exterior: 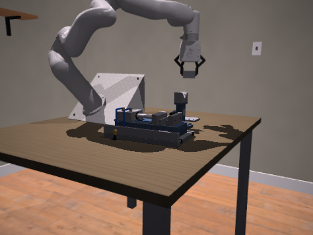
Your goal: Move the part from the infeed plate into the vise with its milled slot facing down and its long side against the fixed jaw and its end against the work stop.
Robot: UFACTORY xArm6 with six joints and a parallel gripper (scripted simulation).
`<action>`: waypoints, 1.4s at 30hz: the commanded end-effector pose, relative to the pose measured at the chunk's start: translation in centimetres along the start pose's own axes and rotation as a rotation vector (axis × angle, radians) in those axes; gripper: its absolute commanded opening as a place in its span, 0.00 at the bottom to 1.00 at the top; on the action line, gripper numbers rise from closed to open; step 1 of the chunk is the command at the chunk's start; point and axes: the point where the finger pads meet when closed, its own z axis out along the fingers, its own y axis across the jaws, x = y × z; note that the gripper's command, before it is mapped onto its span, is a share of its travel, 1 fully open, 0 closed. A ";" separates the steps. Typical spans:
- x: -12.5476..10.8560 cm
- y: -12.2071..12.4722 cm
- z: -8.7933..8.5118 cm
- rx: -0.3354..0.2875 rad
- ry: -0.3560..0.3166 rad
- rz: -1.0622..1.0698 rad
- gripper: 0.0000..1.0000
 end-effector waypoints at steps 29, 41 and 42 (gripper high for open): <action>-2.8 0.0 -0.5 -0.005 0.002 -0.456 0.00; -4.1 0.0 -0.5 -0.006 0.002 -0.654 0.00; -4.2 0.0 -0.5 -0.006 0.002 -0.675 0.00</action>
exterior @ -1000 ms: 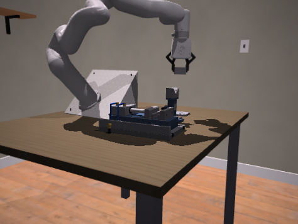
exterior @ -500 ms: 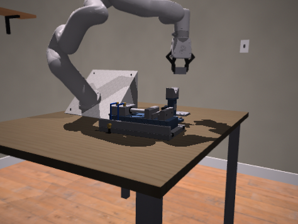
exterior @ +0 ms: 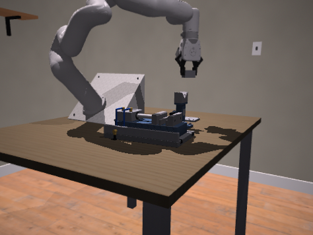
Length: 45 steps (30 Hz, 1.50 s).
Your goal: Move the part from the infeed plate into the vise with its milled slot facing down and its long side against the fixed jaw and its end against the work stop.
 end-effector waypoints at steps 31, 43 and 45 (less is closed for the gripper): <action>-3.0 -2.6 -0.3 -0.005 -0.002 -0.639 0.00; -4.0 -3.6 -0.3 -0.005 -0.002 -0.862 0.00; -4.2 -3.8 -0.3 -0.005 -0.002 -0.906 0.00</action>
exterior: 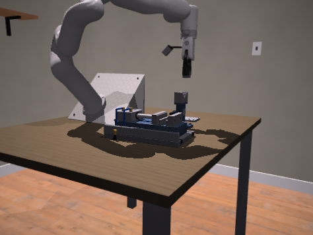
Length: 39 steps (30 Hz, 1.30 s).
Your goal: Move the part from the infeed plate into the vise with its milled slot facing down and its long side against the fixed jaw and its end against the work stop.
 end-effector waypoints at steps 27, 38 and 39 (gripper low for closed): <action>0.3 -3.4 -0.1 -0.001 -0.004 -0.562 0.00; 0.5 -4.4 0.0 -0.001 -0.004 -0.721 0.00; 0.5 -4.5 0.0 0.000 -0.004 -0.738 0.00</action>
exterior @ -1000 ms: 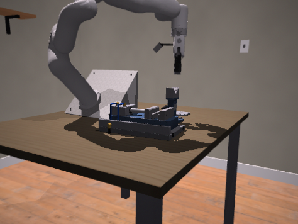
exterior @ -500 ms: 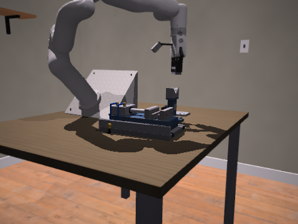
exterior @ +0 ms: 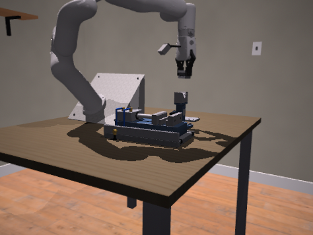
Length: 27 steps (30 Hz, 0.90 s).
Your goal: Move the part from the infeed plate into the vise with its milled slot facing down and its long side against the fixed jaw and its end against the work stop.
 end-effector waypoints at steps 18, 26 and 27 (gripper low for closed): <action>1.2 -1.1 0.0 0.001 -0.004 -0.274 0.00; 1.6 -1.3 0.0 0.002 -0.003 -0.345 0.00; 1.6 -1.4 0.0 0.002 -0.003 -0.356 0.00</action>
